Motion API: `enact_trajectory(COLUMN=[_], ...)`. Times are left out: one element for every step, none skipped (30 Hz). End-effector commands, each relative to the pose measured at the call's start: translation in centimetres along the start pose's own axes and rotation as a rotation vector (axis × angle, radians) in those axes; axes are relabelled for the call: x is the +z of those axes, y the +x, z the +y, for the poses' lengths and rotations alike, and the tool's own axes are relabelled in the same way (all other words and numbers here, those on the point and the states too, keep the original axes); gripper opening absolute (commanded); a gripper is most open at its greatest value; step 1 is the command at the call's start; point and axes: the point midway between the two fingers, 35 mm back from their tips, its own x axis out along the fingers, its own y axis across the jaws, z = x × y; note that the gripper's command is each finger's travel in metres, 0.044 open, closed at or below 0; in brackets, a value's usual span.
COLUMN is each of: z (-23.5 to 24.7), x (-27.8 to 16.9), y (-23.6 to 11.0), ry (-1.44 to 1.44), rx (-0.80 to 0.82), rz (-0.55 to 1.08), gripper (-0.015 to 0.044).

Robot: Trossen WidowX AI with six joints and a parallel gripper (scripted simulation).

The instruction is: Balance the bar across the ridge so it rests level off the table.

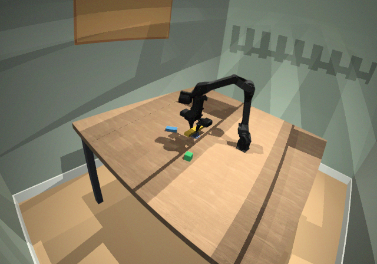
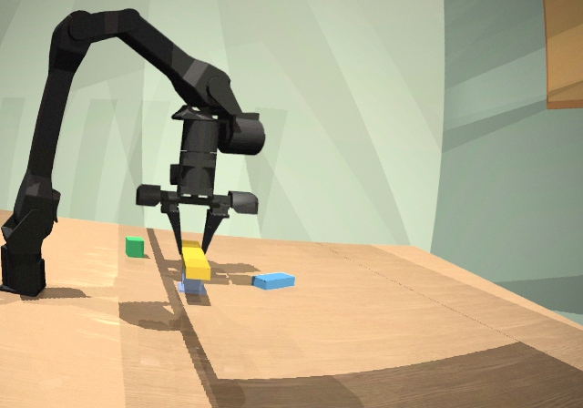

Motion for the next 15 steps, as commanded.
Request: enact_trajectory(z=[0.07,0.07,0.00,0.00,0.00,0.00,0.00,0.00,0.00,0.00,0.00,0.00,0.00,0.00,0.00], x=[0.04,0.04,0.00,0.00,0.00,0.00,0.00,0.00,0.00,0.00,0.00,0.00,0.00,0.00,0.00], y=[-0.03,-0.03,0.00,0.00,0.00,0.00,0.00,0.00,0.00,0.00,0.00,0.00,0.00,0.00,0.00], ry=[0.004,0.004,0.000,0.000,0.000,0.000,0.000,0.000,0.000,0.000,0.000,0.000,0.000,0.000,0.000], rx=[0.004,0.004,0.000,0.000,0.000,0.000,0.000,0.000,0.000,0.000,0.000,0.000,0.000,0.000,0.000], rz=[-0.003,-0.003,0.000,0.000,0.000,0.000,0.000,0.000,0.000,0.000,0.000,0.000,0.000,0.000,0.000], gripper=[0.0000,0.0000,0.0000,0.0000,0.0000,0.0000,0.0000,0.0000,0.0000,0.0000,0.0000,0.0000,0.0000,0.0000,0.0000])
